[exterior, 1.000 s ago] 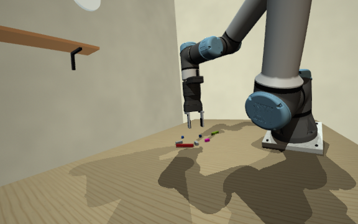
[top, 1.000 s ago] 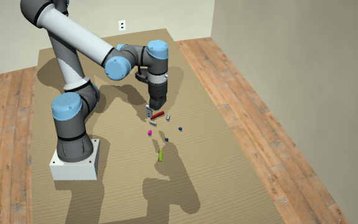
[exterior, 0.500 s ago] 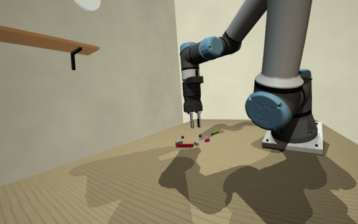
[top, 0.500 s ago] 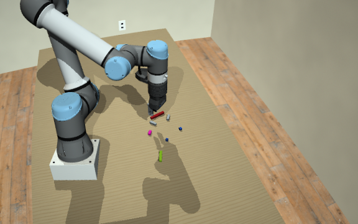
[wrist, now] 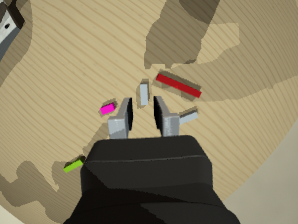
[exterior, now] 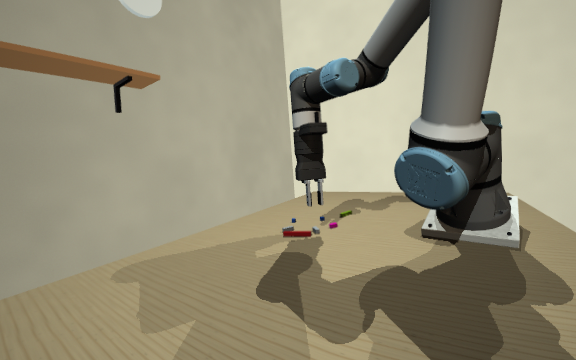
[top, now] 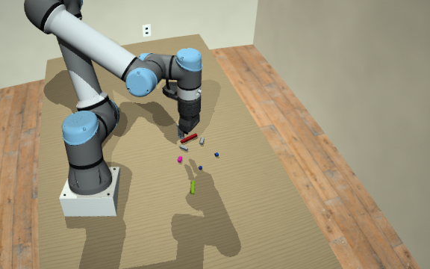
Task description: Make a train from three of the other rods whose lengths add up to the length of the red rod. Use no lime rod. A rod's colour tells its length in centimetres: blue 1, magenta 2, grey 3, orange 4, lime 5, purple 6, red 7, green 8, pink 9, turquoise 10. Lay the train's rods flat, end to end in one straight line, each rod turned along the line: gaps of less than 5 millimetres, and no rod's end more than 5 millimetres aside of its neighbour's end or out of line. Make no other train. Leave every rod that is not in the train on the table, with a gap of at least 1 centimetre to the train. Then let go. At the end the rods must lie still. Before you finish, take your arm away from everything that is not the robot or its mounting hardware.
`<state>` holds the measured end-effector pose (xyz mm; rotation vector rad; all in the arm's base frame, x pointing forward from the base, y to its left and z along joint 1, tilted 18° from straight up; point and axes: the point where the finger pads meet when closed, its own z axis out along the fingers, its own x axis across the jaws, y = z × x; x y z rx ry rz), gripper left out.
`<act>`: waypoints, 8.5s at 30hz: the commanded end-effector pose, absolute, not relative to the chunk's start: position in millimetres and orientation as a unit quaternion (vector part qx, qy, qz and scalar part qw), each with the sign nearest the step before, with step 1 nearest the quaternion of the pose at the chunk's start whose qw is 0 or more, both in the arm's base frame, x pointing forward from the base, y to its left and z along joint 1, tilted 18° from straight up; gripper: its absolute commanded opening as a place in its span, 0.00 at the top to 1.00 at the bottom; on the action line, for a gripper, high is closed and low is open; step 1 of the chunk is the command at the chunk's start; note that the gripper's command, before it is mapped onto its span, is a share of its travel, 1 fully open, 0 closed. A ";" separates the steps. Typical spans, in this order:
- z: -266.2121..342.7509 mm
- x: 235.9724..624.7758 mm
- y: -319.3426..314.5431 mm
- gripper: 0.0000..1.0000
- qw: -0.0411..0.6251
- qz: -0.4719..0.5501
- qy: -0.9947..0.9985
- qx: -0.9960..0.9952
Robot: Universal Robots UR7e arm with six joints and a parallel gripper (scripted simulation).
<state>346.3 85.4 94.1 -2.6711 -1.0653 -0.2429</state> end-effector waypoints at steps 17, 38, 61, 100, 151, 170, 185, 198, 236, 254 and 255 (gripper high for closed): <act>87.3 345.4 88.6 0.46 0.128 -0.082 -0.366 -0.918; 64.3 347.3 96.6 0.46 0.129 -0.082 -0.366 -0.918; 43.9 349.0 103.4 0.46 0.128 -0.082 -0.366 -0.918; 44.3 350.2 102.8 0.46 0.127 -0.083 -0.366 -0.918; 44.7 349.7 103.3 0.46 0.127 -0.084 -0.366 -0.918; 35.1 348.9 106.8 0.46 0.128 -0.082 -0.366 -0.918; 27.4 349.9 108.7 0.46 0.128 -0.082 -0.366 -0.918; 28.3 350.8 108.2 0.46 0.127 -0.084 -0.366 -0.918; 28.3 350.8 108.2 0.76 0.127 -0.083 -0.366 -0.918; 28.3 350.8 108.2 0.76 0.127 -0.083 -0.366 -0.918; 28.3 350.8 108.2 0.76 0.127 -0.083 -0.366 -0.918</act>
